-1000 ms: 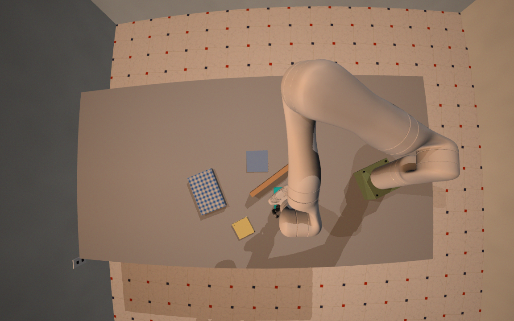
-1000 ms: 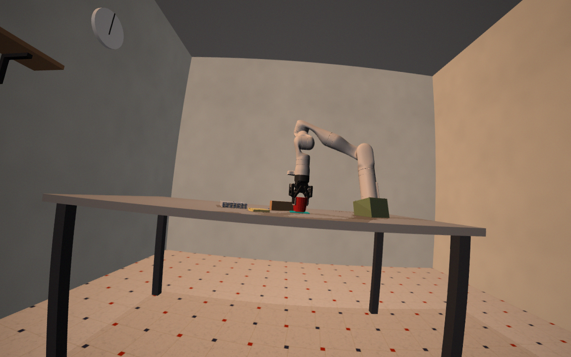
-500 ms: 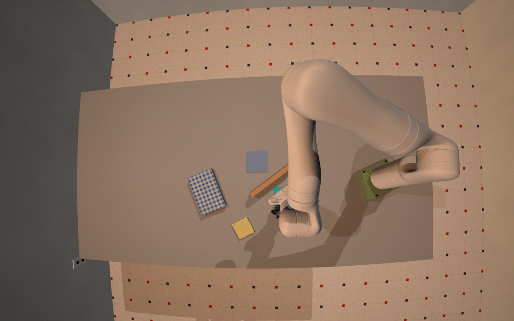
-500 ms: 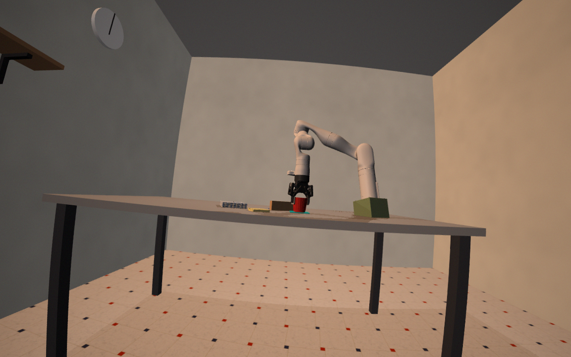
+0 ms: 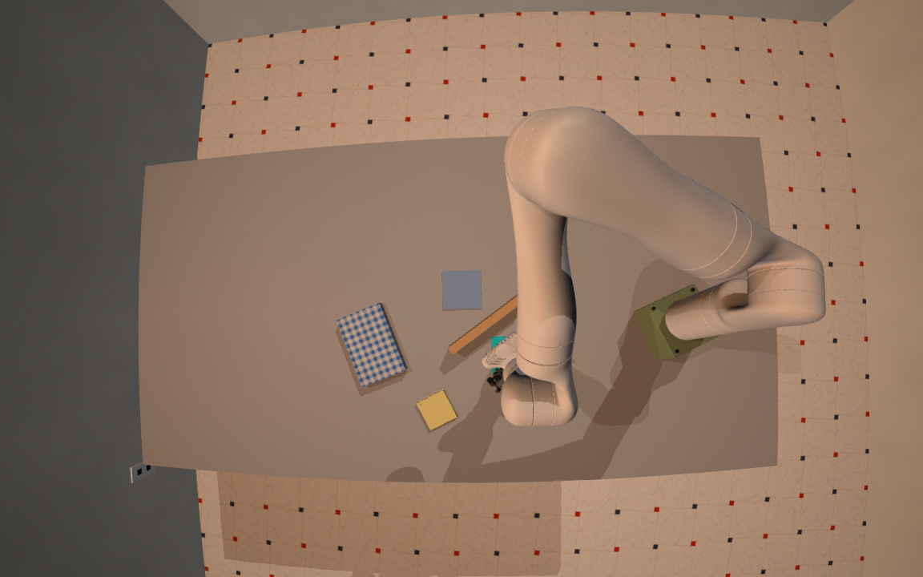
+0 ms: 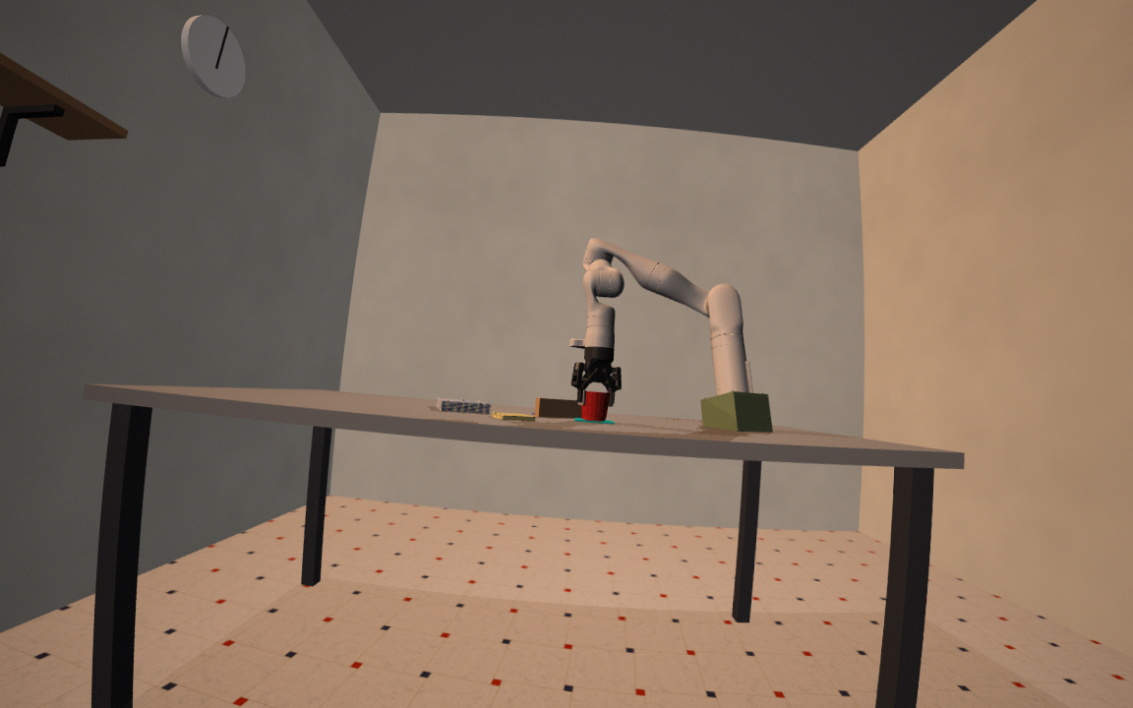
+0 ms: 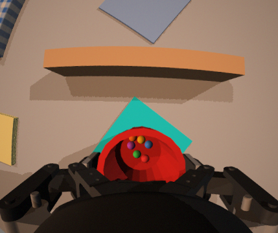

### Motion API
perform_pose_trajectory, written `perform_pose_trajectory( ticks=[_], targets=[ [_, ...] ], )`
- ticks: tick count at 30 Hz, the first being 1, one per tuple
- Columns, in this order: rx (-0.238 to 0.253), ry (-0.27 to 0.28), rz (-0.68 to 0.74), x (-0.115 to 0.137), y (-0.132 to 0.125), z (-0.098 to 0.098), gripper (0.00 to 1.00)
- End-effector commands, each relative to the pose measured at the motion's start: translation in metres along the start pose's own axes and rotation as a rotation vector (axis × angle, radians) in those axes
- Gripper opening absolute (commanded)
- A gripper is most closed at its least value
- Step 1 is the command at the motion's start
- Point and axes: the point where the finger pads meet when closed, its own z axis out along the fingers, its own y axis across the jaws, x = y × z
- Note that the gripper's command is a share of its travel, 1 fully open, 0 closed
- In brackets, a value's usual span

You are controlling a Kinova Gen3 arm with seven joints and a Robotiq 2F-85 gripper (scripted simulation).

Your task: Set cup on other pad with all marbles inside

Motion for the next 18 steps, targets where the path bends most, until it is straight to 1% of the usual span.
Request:
perform_pose_trajectory(
  ticks=[1,13,18],
  targets=[
    [0.007,-0.002,0.010,0.0011,-0.0031,0.0013,1.00],
    [0.007,-0.002,0.010,0.0011,-0.0031,0.0011,1.00],
    [0.007,-0.002,0.010,0.0010,-0.0030,-0.0029,1.00]
  ],
)
